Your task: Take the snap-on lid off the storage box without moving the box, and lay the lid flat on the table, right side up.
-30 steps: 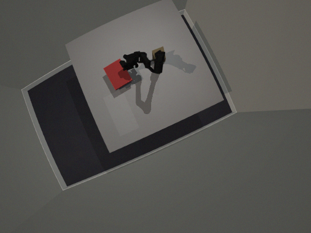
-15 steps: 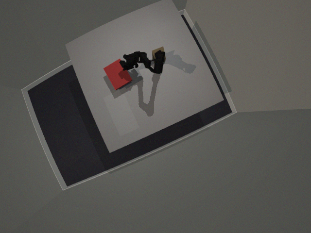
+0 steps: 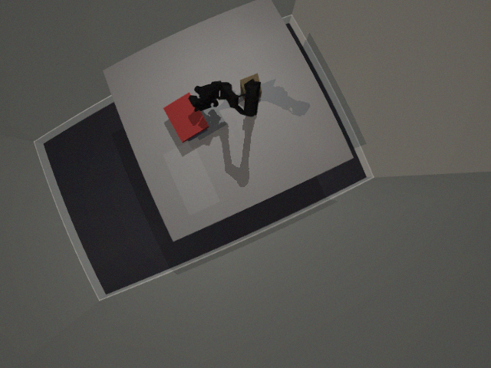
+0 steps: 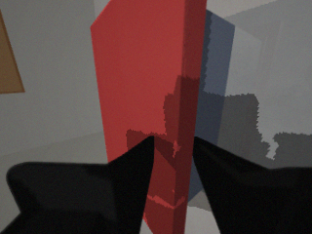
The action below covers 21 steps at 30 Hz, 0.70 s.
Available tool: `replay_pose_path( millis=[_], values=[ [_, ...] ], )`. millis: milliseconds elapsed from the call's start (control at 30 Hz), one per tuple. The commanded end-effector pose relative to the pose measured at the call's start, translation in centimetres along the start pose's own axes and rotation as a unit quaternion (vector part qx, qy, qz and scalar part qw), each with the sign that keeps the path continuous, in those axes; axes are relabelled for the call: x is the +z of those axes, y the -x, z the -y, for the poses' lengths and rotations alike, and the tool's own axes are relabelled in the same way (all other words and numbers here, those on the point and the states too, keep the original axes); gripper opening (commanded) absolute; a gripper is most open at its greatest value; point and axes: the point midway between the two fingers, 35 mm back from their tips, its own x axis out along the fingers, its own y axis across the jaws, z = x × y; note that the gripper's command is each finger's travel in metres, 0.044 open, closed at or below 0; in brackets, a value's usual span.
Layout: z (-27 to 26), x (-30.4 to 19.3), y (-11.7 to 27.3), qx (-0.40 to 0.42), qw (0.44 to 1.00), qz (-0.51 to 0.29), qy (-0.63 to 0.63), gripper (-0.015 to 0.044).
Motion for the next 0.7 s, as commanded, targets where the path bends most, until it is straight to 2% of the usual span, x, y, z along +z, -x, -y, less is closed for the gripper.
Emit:
replay_pose_path(
  millis=[0, 667],
  values=[
    [-0.22, 0.03, 0.21, 0.002, 1.0, -0.001, 0.001, 0.0],
    [-0.46, 0.0, 0.55, 0.002, 1.0, -0.001, 0.001, 0.0]
  ],
)
